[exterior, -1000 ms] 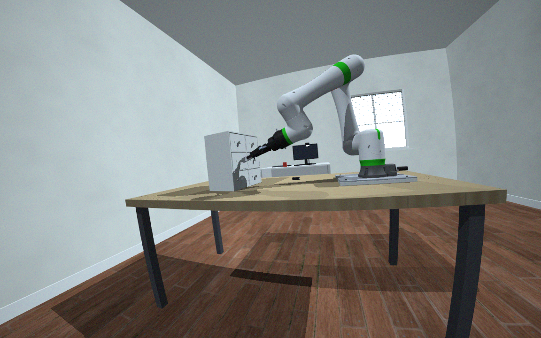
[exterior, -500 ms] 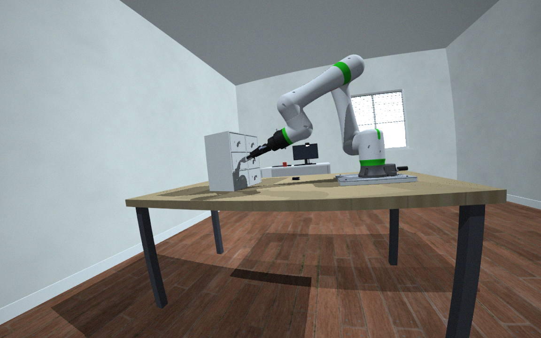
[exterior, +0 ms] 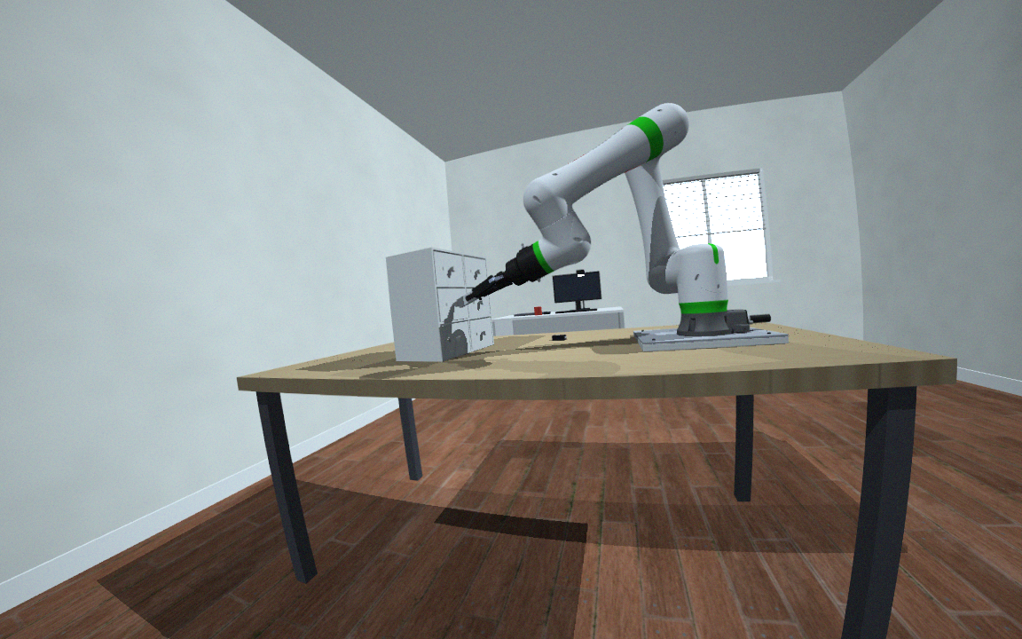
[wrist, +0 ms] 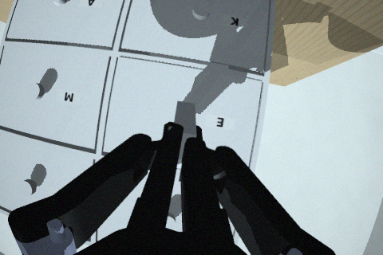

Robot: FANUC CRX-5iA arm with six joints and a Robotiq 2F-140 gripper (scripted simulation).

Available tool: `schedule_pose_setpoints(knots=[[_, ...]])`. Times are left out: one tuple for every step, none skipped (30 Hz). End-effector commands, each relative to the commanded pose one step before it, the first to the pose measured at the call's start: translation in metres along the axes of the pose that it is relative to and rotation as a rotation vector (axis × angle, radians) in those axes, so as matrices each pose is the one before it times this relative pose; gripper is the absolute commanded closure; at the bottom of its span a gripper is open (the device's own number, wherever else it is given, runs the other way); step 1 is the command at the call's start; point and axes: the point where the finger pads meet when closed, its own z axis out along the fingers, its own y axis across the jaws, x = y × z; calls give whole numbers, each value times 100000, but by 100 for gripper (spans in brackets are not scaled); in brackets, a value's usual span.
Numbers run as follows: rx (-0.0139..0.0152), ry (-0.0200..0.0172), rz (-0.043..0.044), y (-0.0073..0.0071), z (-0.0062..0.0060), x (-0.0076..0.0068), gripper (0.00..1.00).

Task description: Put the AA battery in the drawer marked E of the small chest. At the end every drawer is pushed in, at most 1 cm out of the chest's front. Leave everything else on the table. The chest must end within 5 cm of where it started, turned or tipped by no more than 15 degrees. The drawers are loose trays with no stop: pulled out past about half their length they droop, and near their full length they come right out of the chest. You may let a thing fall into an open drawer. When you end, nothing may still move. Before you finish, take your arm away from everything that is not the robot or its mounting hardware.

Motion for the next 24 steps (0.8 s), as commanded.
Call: schedule_pose_setpoints(knots=[[-3, -41, 10, 5, 4, -29, 100], [0, 0, 0, 0, 0, 0, 100], [0, 0, 0, 0, 0, 0, 100], [0, 0, 0, 0, 0, 0, 100], [0, 0, 0, 0, 0, 0, 100], [0, 0, 0, 0, 0, 0, 100], [0, 0, 0, 0, 0, 0, 100], [0, 0, 0, 0, 0, 0, 100], [0, 0, 0, 0, 0, 0, 100], [0, 0, 0, 0, 0, 0, 100], [0, 0, 0, 0, 0, 0, 100], [0, 0, 0, 0, 0, 0, 100], [0, 0, 0, 0, 0, 0, 100], [0, 0, 0, 0, 0, 0, 100], [0, 0, 0, 0, 0, 0, 100], [0, 0, 0, 0, 0, 0, 100], [0, 0, 0, 0, 0, 0, 100], [0, 0, 0, 0, 0, 0, 100], [0, 0, 0, 0, 0, 0, 100], [0, 0, 0, 0, -8, 3, 100], [0, 0, 0, 0, -48, 17, 100], [0, 0, 0, 0, -115, 42, 100], [0, 0, 0, 0, -196, 71, 100], [0, 0, 0, 0, -280, 102, 100]])
